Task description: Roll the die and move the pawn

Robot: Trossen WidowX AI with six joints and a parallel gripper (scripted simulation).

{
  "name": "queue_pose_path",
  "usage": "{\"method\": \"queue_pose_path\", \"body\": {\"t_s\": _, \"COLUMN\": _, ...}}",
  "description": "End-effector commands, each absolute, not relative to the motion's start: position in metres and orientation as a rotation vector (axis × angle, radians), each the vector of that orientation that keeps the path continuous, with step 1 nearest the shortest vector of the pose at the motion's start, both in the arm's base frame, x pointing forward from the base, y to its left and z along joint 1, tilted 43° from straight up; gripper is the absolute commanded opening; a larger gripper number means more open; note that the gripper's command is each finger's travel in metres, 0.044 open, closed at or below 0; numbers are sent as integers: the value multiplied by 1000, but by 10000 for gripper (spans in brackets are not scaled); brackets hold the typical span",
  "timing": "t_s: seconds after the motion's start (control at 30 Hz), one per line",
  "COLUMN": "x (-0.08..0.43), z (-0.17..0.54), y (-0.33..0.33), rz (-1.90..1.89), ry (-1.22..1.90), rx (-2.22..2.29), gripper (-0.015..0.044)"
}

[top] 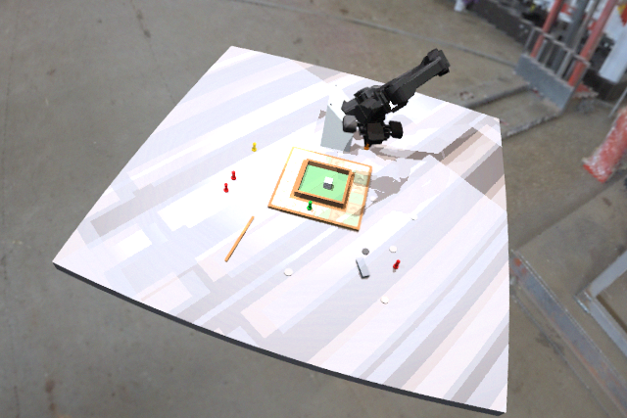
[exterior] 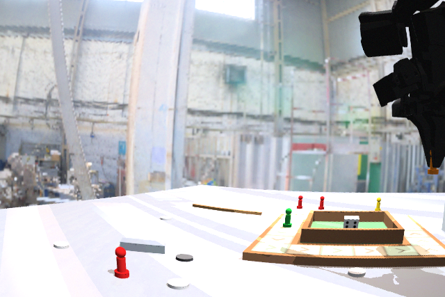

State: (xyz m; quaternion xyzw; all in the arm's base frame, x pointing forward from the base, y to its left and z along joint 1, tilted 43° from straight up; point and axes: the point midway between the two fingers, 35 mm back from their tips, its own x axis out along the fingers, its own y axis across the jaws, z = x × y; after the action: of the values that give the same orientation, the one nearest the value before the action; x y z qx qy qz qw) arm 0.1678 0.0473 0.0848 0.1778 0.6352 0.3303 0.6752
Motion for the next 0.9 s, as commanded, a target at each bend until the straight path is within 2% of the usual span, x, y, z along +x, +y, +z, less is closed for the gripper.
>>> {"method": "queue_pose_path", "body": {"t_s": 0.0, "x": 164, "z": 100, "y": 37, "rz": 754, "ry": 1426, "rx": 399, "gripper": 0}}
{"method": "queue_pose_path", "body": {"t_s": 0.2, "x": 163, "z": 103, "y": 31, "rz": 758, "ry": 1424, "rx": 403, "gripper": 0}}
{"method": "queue_pose_path", "body": {"t_s": 0.87, "x": 181, "z": 25, "y": -14, "rz": 744, "ry": 1426, "rx": 393, "gripper": 0}}
